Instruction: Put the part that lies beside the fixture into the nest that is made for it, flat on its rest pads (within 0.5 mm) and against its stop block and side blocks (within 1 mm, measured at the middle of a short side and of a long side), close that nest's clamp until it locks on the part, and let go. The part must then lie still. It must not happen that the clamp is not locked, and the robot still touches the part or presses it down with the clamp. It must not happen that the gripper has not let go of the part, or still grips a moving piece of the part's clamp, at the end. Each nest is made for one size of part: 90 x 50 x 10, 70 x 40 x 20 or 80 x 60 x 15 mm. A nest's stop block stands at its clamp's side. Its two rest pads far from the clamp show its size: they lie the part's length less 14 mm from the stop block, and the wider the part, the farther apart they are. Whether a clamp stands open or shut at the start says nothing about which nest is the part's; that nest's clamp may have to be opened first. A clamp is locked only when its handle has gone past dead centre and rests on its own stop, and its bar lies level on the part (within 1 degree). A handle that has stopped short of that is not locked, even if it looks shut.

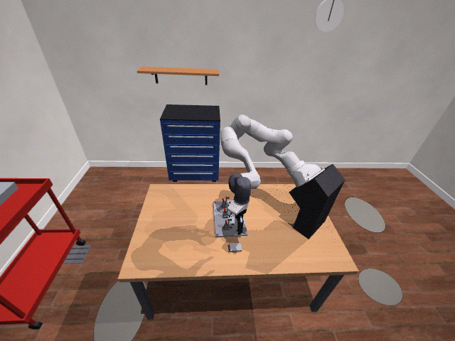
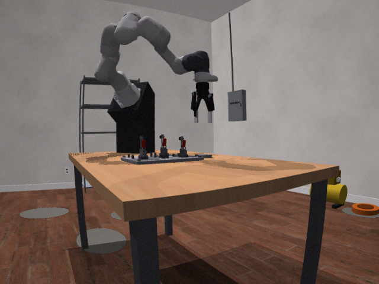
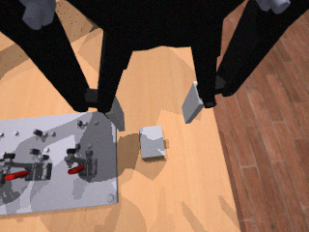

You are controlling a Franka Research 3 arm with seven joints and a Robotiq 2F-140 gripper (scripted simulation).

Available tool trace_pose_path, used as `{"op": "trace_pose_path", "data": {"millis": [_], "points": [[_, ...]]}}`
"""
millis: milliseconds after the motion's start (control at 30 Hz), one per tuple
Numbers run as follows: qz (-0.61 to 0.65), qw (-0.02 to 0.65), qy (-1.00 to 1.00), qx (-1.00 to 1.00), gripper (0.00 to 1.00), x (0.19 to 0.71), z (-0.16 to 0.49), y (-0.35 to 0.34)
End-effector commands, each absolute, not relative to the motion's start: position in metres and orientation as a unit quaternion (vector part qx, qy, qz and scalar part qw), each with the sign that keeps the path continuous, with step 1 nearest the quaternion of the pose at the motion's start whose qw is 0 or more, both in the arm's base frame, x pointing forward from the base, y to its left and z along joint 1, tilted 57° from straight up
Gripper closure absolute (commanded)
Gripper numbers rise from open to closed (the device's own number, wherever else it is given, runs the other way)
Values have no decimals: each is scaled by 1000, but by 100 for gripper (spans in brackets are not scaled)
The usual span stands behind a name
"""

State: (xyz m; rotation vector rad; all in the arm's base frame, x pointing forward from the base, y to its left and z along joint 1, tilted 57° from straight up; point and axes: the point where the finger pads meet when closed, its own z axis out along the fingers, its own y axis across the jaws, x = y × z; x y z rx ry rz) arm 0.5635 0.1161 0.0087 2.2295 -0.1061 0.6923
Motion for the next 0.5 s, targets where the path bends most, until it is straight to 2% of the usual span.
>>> {"op": "trace_pose_path", "data": {"millis": [0, 467], "points": [[274, 392, -50, 876, 42, 563, 8, 114], [272, 394, -45, 877, 42, 563, 8, 114]]}}
